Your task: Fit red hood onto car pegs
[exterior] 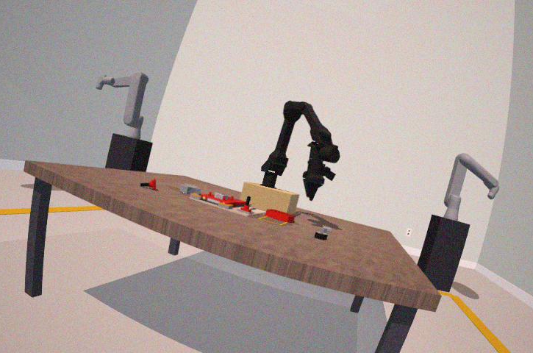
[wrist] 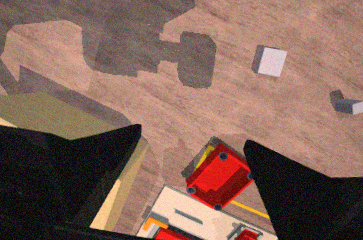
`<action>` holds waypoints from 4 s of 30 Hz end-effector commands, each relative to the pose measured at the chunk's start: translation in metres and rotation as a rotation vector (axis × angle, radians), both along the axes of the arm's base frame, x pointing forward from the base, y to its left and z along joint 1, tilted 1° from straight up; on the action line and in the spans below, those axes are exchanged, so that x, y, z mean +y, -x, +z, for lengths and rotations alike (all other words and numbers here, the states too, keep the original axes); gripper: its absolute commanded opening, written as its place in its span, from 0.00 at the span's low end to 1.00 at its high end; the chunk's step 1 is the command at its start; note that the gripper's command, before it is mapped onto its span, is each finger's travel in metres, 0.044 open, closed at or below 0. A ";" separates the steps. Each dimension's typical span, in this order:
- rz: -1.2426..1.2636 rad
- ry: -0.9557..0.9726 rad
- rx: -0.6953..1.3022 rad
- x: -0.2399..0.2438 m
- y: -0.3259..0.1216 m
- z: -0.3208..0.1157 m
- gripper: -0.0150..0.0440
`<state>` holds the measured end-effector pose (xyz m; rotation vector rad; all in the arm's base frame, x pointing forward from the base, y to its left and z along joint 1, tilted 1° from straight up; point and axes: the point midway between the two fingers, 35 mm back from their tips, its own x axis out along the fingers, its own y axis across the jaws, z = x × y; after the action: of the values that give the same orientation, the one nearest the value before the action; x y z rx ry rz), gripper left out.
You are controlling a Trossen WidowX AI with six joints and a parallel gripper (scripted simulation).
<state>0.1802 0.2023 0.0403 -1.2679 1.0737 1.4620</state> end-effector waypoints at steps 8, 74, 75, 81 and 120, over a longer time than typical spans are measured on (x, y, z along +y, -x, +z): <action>-0.471 0.091 -0.061 -0.082 -0.078 -0.003 1.00; -0.471 0.092 -0.061 -0.082 -0.078 -0.057 1.00; -0.471 0.092 -0.061 -0.083 -0.078 -0.057 1.00; -0.471 0.092 -0.061 -0.083 -0.077 -0.062 1.00; -0.471 0.092 -0.061 -0.083 -0.077 -0.080 1.00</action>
<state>0.2572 0.1196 -0.0383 -1.0191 1.3036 1.0228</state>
